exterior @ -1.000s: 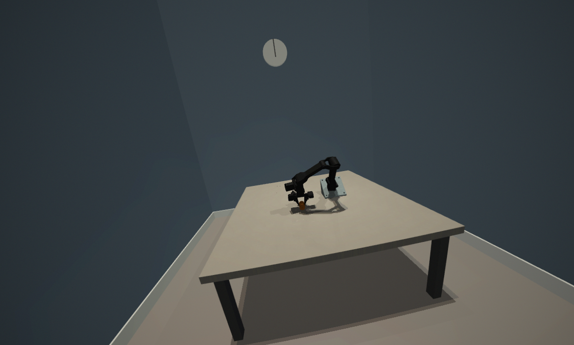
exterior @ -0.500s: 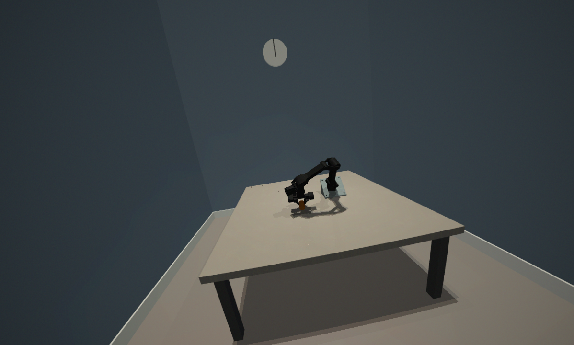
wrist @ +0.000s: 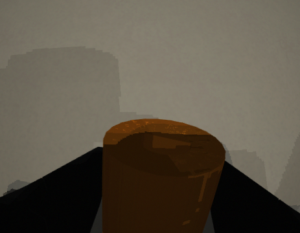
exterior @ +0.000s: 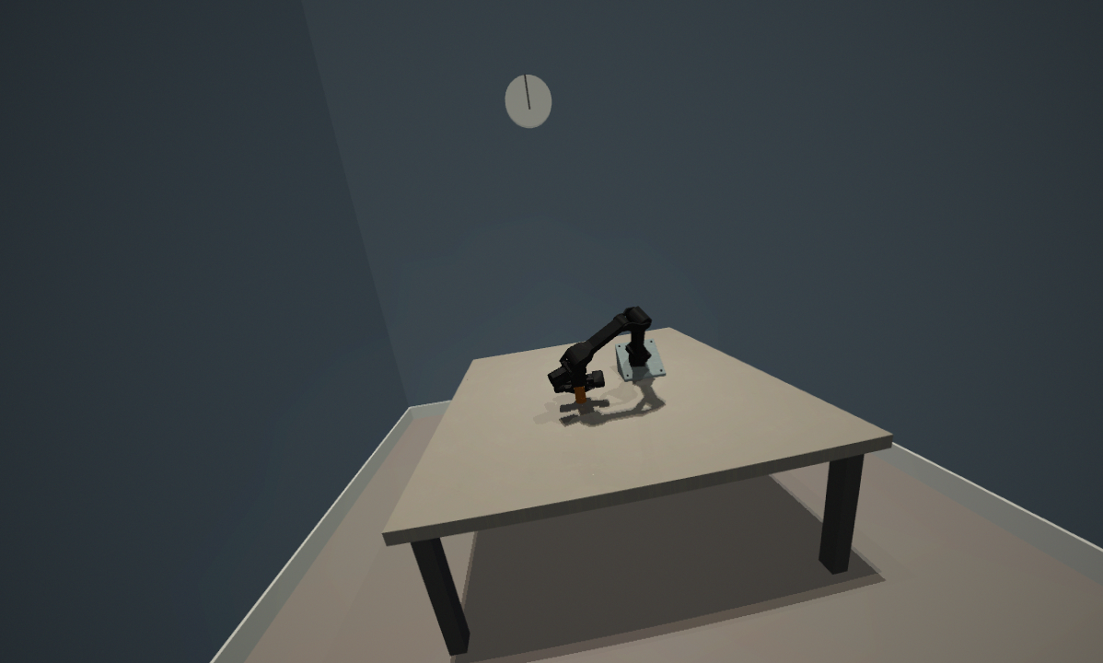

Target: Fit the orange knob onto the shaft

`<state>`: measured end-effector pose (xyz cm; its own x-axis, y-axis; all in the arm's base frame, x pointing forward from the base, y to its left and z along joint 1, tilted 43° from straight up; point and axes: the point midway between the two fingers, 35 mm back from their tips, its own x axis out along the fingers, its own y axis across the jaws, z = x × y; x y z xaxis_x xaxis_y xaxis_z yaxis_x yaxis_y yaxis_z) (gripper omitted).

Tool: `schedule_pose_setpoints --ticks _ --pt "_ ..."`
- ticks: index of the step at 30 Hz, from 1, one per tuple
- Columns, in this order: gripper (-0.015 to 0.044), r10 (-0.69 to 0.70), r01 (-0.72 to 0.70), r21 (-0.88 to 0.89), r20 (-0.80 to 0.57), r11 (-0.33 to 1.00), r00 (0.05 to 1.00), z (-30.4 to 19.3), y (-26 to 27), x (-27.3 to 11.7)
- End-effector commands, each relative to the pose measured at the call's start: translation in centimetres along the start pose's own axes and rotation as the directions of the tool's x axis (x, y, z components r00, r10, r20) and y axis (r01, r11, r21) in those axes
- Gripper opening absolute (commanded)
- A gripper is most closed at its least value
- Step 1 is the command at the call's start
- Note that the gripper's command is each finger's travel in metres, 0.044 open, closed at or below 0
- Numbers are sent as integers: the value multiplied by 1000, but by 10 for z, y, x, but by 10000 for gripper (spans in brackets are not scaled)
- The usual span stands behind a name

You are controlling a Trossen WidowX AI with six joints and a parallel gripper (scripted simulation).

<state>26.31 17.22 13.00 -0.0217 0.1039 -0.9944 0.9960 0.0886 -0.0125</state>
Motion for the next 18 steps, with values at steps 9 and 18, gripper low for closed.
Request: schedule_pose_setpoints --ticks 9,18 --pt "181 4 -4 0 192 1000 981 -10 0 -9" --pt "181 3 -4 0 325 1000 946 -17 0 -14"
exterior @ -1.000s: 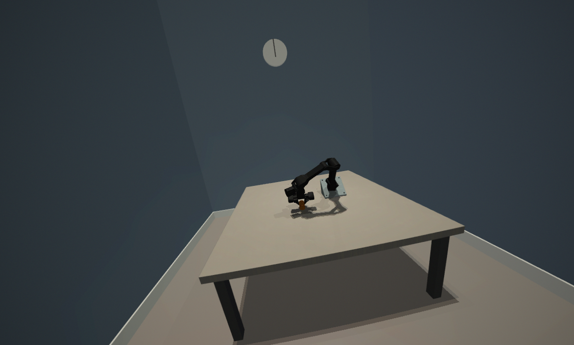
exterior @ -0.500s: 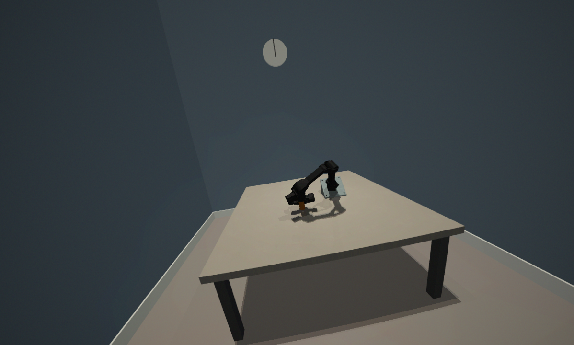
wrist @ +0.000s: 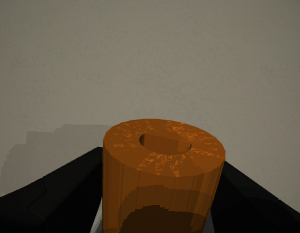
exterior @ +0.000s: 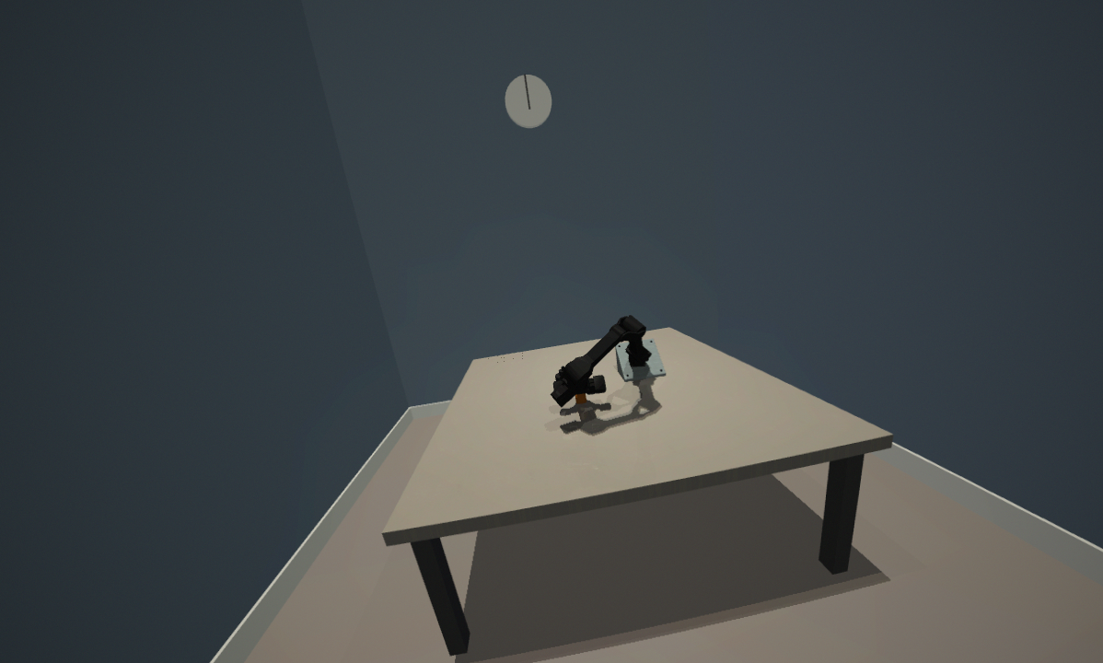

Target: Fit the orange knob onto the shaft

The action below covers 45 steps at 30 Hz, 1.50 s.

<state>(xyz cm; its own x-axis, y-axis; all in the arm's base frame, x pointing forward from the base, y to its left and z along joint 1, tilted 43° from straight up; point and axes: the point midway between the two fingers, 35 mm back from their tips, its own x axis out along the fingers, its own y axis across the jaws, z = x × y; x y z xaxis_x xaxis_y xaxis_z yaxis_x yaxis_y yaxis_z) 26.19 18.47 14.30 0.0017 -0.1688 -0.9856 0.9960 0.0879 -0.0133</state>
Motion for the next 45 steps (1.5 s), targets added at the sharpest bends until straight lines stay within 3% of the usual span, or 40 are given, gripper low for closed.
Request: schedule_pose_setpoints --ticks 1,7,27,30,45 --pt "181 4 -4 1 71 1000 997 -3 0 -4" --pt "181 6 -6 0 143 1000 990 -7 0 -8" --pt "181 28 -28 -3 126 1000 992 -11 -1 -16" --pt "260 18 -17 -7 130 1000 991 -10 -1 -13" --pt "260 18 -17 -7 130 1000 991 -10 -1 -13"
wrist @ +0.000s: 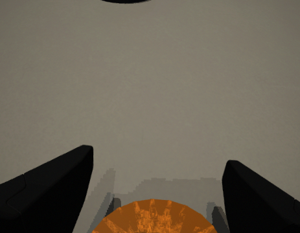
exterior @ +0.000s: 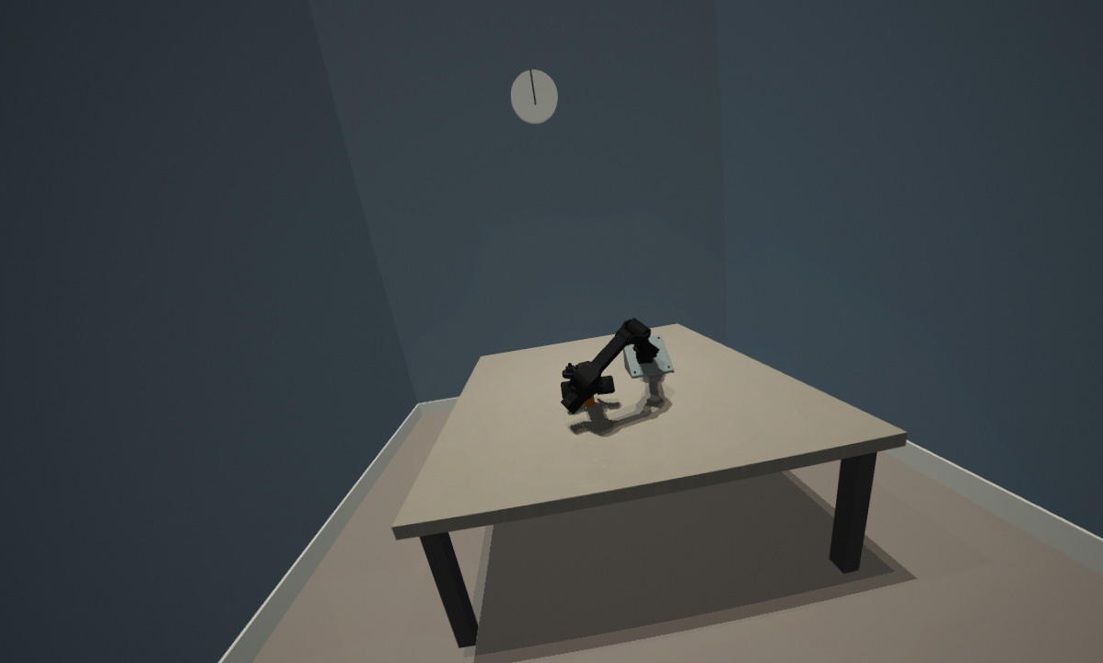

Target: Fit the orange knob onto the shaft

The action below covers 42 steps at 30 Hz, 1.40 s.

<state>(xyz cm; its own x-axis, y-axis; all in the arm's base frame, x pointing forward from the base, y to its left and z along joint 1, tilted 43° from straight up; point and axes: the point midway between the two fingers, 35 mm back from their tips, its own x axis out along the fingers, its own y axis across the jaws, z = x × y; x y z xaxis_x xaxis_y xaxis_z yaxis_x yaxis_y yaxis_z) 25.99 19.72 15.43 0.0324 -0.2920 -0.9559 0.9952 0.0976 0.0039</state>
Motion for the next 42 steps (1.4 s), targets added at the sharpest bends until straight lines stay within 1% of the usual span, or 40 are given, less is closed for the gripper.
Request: schedule_pose_setpoints --ticks 1,9,16,25,31,36,38,40,42 --pt "260 -2 2 -1 1 1000 1000 0 0 0" --pt "260 -2 2 -1 1 1000 1000 0 0 0" --pt "440 -2 2 -1 1 1000 1000 0 0 0" --pt "440 3 -3 -1 -2 1000 1000 2 0 -1" --pt "440 123 -124 2 -57 992 991 69 -3 -37" --pt "440 128 -128 3 -58 992 990 72 -4 -38" --pt "440 95 -95 2 -108 995 990 71 -5 -35" --pt "440 16 -18 -4 -255 1000 967 70 -9 -29" --pt "440 -42 40 -15 -423 999 905 69 -10 -28"
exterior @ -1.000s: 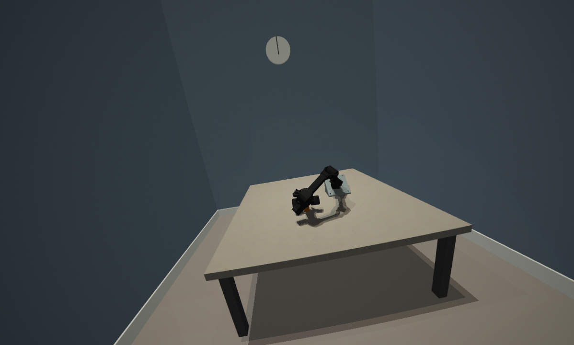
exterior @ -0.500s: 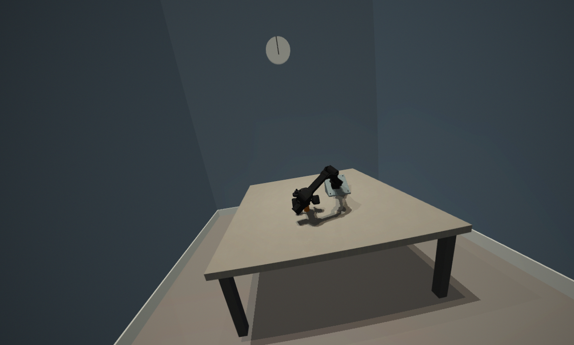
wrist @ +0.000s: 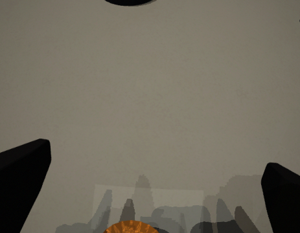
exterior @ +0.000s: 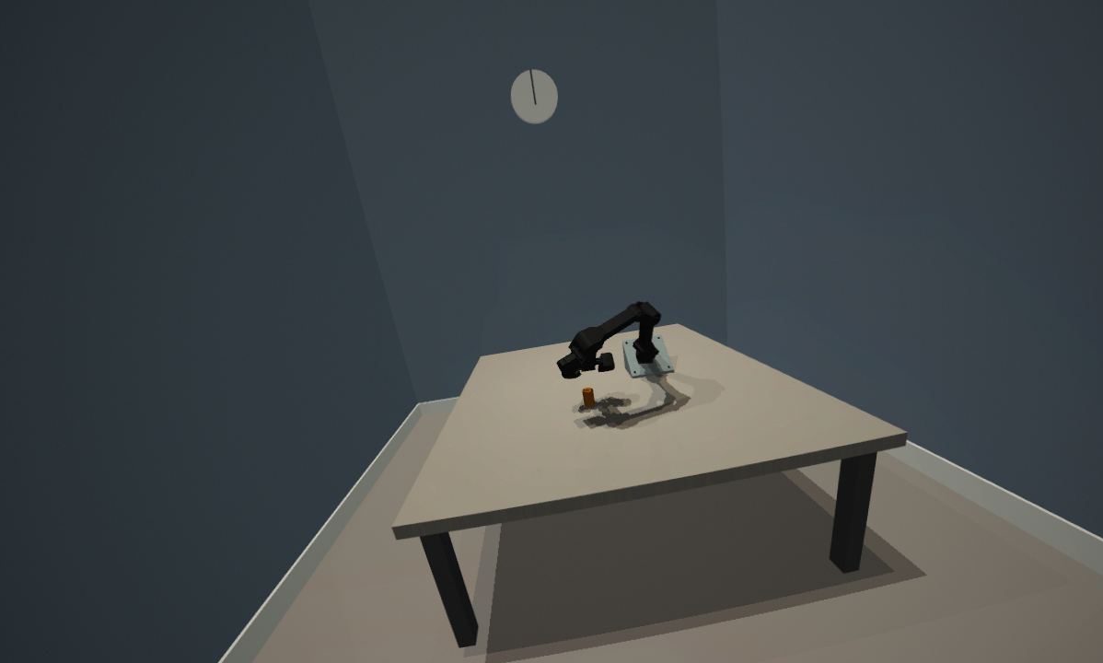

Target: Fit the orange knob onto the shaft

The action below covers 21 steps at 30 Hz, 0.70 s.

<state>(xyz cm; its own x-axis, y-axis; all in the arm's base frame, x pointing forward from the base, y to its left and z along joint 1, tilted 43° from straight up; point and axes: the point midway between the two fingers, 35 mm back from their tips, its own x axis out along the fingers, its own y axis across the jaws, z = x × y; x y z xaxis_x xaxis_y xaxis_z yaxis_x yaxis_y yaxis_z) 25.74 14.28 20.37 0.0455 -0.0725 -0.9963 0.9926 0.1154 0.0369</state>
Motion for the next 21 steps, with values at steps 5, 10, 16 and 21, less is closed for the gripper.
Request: schedule_pose_setpoints --ticks 5,10,16,21 --pt "440 -57 84 12 -638 996 768 4 5 -15" --pt "440 -16 52 27 -736 998 677 8 10 -25" --pt "440 -16 52 27 -736 998 677 8 10 -25" --pt "440 -16 52 27 -736 998 677 8 10 -25"
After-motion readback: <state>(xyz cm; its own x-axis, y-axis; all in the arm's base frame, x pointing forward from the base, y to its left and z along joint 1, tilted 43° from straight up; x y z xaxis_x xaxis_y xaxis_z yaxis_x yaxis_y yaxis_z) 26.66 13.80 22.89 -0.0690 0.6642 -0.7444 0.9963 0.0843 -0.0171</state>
